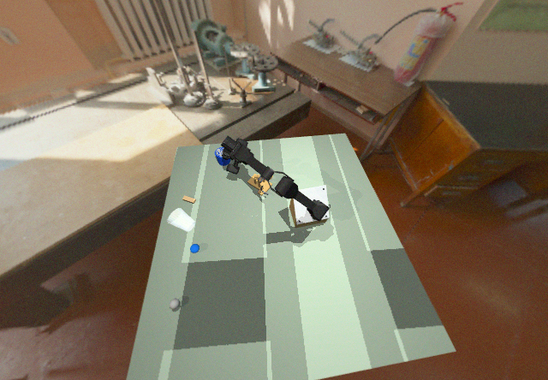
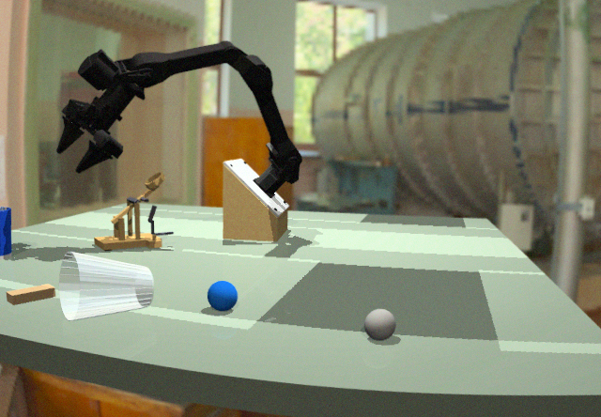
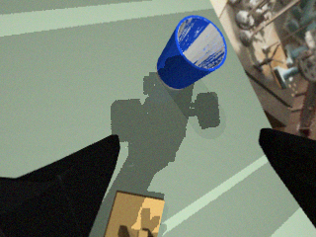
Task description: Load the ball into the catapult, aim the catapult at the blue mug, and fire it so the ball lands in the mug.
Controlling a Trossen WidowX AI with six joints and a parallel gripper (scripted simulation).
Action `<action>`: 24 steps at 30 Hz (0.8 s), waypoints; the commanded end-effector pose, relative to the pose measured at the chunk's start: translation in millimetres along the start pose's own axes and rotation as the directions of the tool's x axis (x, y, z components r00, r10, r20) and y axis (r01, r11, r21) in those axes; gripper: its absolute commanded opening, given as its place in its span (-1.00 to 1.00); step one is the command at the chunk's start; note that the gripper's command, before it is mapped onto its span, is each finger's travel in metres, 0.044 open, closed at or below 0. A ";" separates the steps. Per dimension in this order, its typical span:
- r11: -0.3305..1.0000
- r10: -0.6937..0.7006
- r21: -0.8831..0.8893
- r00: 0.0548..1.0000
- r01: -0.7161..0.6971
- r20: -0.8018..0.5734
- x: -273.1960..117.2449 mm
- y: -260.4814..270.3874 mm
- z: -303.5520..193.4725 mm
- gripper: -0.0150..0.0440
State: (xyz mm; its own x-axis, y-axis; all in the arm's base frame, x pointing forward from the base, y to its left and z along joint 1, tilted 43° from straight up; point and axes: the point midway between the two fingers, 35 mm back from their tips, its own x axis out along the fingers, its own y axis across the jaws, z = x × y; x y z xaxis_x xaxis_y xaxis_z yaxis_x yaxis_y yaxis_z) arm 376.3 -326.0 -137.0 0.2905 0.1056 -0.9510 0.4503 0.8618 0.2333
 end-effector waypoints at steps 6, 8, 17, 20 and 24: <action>0.965 -0.001 0.259 0.984 -0.046 0.178 -4.4 -54.1 27.8 1.00; 0.950 -0.003 0.307 0.977 -0.063 0.212 -5.8 -65.5 32.2 1.00; 0.908 -0.012 0.404 0.958 -0.110 0.287 -9.7 -91.0 40.5 1.00; 0.908 -0.012 0.404 0.958 -0.110 0.287 -9.7 -91.0 40.5 1.00; 0.908 -0.012 0.404 0.958 -0.110 0.287 -9.7 -91.0 40.5 1.00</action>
State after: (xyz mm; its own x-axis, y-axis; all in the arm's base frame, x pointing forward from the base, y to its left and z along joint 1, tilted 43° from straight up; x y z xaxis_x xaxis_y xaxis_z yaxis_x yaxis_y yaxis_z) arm 366.4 -423.1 -142.1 0.5092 -0.0467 -0.8594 0.7157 0.5775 0.3927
